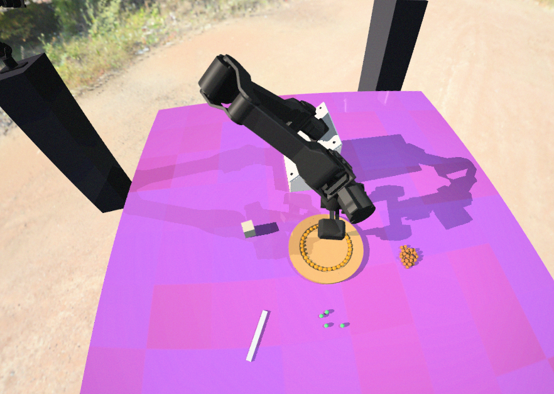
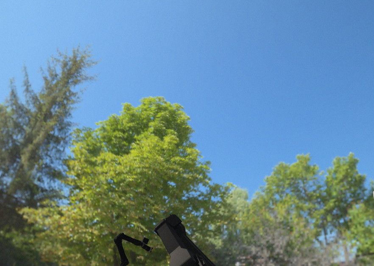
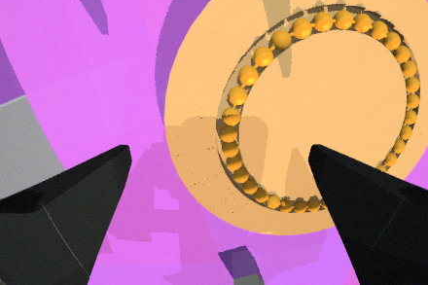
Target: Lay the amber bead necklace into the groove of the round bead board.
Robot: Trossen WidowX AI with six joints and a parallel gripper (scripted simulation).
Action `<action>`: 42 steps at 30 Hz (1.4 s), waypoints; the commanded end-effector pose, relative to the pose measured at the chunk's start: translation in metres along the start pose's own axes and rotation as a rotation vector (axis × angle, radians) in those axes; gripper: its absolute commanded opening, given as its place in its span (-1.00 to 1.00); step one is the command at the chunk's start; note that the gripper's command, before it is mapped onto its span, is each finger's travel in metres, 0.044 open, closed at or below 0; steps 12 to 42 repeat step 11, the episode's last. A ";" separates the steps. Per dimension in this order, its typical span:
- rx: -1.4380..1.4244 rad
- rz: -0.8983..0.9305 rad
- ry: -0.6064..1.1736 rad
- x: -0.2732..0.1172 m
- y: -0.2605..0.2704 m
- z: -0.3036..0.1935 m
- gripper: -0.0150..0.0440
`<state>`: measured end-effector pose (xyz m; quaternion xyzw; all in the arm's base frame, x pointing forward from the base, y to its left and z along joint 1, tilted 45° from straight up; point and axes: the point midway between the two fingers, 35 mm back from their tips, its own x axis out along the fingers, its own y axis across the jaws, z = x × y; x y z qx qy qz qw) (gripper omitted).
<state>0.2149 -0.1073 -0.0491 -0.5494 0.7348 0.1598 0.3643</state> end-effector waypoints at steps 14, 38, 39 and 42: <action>0.000 -0.009 -0.012 -0.069 -0.002 0.000 1.00; 0.000 -0.009 -0.012 -0.069 -0.002 0.000 1.00; 0.000 -0.009 -0.012 -0.069 -0.002 0.000 1.00; 0.000 -0.009 -0.012 -0.069 -0.002 0.000 1.00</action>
